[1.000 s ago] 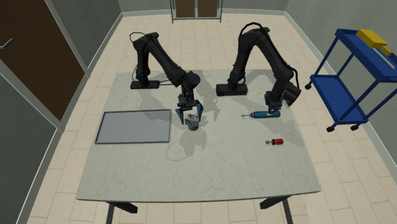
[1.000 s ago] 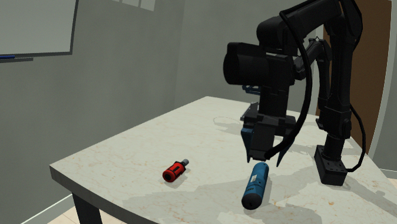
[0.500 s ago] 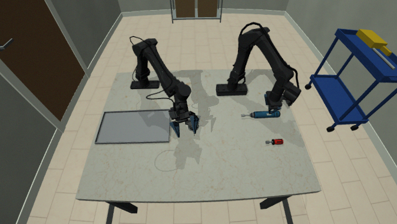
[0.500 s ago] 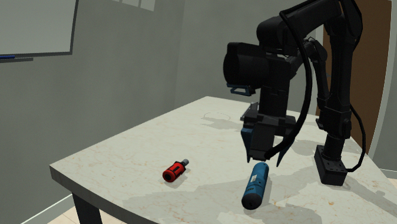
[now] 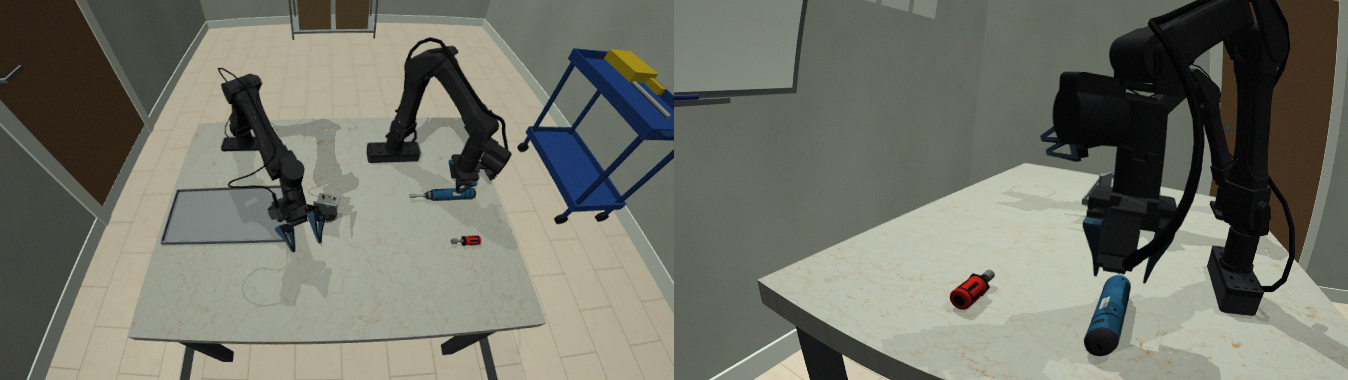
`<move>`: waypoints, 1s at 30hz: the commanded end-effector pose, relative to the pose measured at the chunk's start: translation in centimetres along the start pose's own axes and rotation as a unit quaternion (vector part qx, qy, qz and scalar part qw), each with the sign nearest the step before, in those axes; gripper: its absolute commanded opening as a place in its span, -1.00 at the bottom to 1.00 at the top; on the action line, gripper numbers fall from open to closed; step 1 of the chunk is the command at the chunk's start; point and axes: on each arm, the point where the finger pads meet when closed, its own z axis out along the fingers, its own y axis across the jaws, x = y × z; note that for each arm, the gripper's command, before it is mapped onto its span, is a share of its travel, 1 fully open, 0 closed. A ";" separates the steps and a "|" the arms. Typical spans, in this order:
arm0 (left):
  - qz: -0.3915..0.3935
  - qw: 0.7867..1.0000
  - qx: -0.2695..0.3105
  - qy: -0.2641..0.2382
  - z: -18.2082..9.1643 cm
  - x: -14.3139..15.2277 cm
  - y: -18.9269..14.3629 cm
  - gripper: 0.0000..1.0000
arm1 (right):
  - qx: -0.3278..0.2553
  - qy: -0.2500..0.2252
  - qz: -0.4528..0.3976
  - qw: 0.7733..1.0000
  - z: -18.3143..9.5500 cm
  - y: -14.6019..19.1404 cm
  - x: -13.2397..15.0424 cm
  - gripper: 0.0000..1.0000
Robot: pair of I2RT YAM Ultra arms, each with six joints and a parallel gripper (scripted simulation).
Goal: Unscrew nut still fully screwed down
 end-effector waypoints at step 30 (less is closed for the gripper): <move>0.003 1.000 0.023 -0.022 -1.8 -0.9 -0.7 0.30 | -0.141 -0.051 0.056 0.987 5.2 -6.1 -10.7 0.72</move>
